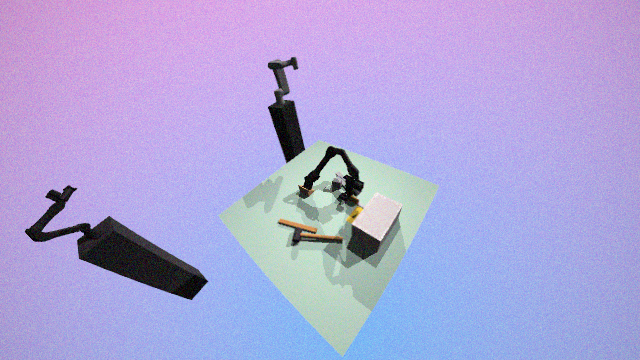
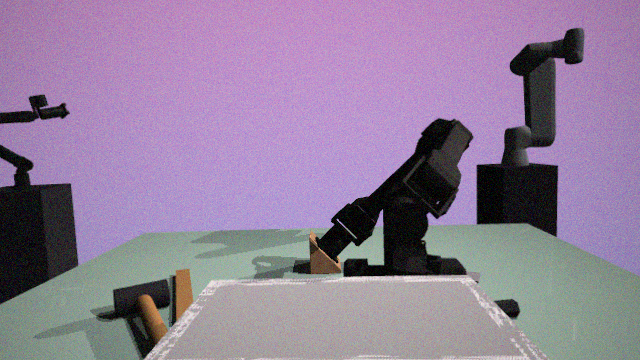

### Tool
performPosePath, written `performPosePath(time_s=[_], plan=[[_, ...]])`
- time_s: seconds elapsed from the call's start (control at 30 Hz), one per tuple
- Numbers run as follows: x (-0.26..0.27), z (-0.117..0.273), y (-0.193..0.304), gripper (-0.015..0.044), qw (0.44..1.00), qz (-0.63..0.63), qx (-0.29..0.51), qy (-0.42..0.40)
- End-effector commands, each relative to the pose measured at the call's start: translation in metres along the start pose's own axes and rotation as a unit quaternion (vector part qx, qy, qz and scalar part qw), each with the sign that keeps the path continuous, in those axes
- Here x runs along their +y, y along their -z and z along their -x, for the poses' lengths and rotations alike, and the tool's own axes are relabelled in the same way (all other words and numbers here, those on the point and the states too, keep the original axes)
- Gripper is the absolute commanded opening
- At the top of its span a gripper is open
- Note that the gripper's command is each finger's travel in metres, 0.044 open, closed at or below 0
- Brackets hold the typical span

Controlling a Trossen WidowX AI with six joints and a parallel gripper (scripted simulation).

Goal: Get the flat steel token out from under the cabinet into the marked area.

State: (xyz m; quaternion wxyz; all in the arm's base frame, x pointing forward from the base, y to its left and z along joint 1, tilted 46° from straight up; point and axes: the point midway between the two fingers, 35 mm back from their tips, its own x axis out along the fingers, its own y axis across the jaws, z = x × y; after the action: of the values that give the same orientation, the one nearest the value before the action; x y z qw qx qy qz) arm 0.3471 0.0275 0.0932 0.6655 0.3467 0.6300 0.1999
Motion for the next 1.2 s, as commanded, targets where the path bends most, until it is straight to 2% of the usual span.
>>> performPosePath(time_s=[0.0,1.17], plan=[[-0.001,0.0,-0.005,0.0,1.0,-0.004,-0.001,-0.001],[-0.001,0.001,-0.039,0.0,1.0,-0.003,-0.002,-0.001]])
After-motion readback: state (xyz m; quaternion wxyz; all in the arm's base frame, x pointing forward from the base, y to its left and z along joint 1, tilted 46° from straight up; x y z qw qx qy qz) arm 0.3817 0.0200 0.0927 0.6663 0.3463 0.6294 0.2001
